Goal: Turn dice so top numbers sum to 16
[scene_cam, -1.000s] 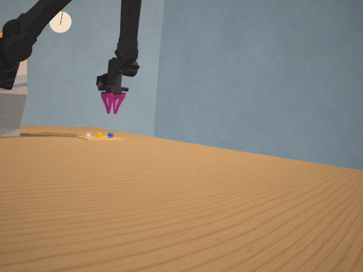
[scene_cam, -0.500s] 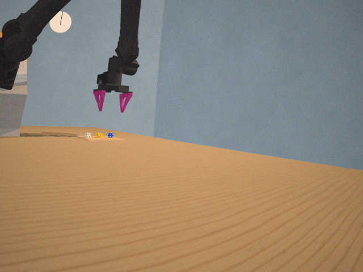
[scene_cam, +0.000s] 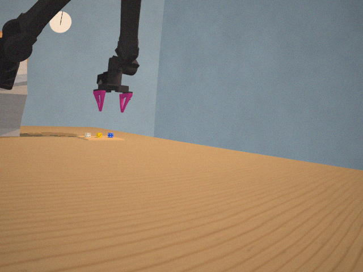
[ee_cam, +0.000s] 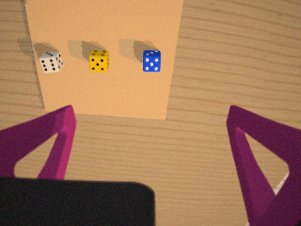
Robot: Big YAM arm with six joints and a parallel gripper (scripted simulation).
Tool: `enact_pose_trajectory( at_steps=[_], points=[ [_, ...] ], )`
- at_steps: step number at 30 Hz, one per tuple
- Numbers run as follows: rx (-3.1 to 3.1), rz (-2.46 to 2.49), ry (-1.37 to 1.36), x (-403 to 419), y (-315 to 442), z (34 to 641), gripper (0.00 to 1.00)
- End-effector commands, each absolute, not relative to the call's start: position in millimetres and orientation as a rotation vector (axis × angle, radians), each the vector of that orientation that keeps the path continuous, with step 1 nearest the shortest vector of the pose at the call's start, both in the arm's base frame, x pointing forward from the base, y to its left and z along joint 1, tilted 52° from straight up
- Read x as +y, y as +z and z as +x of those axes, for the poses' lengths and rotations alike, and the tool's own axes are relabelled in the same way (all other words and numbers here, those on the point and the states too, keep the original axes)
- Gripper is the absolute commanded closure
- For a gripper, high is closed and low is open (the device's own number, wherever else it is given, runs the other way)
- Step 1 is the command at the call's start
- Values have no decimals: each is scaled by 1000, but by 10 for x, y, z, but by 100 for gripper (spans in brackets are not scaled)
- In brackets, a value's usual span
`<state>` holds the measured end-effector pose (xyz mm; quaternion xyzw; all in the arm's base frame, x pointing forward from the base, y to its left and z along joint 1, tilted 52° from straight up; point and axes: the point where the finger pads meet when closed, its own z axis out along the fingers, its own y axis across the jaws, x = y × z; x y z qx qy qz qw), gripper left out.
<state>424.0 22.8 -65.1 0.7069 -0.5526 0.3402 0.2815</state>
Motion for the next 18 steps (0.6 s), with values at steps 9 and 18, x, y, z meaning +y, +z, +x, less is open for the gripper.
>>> enact_pose_trajectory(
  at_steps=[9,18],
  points=[
    [-1515,1923,961,626,-351,4360,0],
    [-1520,1925,960,938,-103,4285,0]
  ],
)
